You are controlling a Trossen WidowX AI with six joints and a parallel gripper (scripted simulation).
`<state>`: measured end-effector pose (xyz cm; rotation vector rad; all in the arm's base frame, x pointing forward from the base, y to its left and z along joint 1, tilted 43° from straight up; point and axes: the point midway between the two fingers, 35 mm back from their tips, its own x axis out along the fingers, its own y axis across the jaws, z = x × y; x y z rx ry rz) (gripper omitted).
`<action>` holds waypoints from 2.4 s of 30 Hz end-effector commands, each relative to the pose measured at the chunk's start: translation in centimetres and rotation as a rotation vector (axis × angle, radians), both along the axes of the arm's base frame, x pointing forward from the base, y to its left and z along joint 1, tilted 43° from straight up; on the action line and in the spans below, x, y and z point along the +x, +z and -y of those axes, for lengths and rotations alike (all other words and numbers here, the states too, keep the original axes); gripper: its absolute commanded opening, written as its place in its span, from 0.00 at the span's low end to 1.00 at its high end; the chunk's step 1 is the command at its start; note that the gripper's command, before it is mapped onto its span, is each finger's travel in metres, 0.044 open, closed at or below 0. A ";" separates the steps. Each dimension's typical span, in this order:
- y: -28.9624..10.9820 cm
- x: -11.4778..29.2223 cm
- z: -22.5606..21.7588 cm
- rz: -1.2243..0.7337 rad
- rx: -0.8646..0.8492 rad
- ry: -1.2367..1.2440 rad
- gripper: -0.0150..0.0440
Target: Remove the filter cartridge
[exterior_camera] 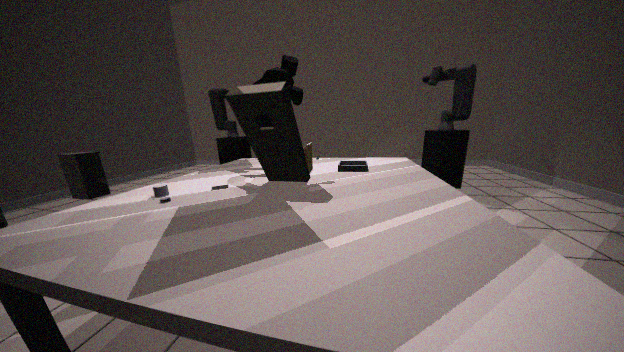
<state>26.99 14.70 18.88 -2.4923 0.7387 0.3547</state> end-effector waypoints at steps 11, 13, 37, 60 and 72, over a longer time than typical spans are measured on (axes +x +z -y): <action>5.3 -0.2 -5.1 0.006 0.018 -0.006 0.91; 4.7 -0.3 -4.7 0.035 0.109 -0.062 0.82; -3.6 -3.4 2.1 0.717 1.228 -1.094 0.77; -4.2 -3.3 2.7 0.798 1.302 -1.164 0.77; -5.4 -2.2 3.9 0.797 1.303 -1.165 0.77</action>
